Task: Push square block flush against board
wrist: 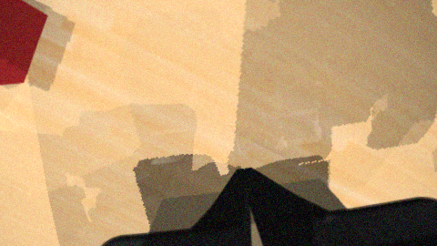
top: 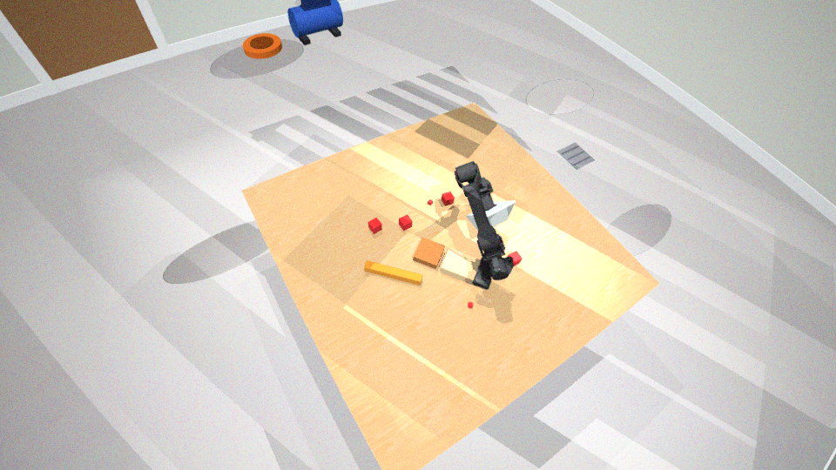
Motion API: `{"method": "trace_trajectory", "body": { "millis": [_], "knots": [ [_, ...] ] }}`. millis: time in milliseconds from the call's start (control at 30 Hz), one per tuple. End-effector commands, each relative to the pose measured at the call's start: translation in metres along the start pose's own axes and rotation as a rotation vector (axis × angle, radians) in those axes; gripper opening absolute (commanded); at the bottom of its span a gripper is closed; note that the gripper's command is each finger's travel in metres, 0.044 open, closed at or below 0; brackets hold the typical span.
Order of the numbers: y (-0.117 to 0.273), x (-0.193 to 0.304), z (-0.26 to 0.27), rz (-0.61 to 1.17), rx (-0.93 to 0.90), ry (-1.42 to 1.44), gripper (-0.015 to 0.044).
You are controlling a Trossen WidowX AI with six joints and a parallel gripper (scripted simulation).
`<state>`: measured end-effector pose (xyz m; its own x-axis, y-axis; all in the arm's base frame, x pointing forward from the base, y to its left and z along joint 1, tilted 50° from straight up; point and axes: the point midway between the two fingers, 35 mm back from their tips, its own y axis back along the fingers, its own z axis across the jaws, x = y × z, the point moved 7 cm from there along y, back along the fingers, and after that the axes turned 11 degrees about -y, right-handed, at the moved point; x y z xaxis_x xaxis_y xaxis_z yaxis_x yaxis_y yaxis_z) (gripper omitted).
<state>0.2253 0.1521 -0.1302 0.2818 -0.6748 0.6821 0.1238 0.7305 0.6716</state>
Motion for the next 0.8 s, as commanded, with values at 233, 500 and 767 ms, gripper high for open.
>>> {"method": "trace_trajectory", "body": {
  "millis": [233,500,767],
  "knots": [
    [-0.002,-0.001,0.001,0.008,-0.004,0.003,0.0],
    [-0.001,-0.015,0.003,0.007,-0.004,0.003,0.0],
    [-0.001,-0.028,0.005,0.006,-0.004,0.003,0.0]
  ]
}}
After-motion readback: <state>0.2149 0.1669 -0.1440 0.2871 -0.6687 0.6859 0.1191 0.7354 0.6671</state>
